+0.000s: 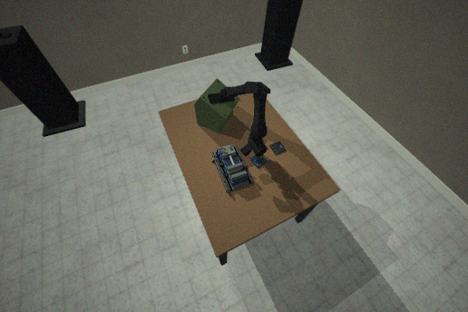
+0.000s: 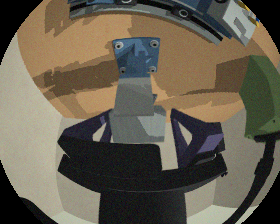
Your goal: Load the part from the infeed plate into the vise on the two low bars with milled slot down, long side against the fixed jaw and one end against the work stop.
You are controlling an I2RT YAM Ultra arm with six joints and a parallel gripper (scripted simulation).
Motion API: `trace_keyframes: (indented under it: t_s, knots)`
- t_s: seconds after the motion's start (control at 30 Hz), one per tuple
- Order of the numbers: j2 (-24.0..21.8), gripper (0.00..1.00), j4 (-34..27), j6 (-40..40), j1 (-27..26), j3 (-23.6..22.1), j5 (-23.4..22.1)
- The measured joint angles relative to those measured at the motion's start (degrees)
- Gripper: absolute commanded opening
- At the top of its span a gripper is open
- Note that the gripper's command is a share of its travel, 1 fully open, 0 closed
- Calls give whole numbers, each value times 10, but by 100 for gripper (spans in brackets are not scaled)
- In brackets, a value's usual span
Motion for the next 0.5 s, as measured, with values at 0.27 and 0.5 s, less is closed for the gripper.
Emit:
trace_keyframes:
  t_s: [0.27,0.5]
  knots:
    - [28,81,-22,-29,-14,15,-44]
    - [38,81,-40,-52,-20,30,-73]
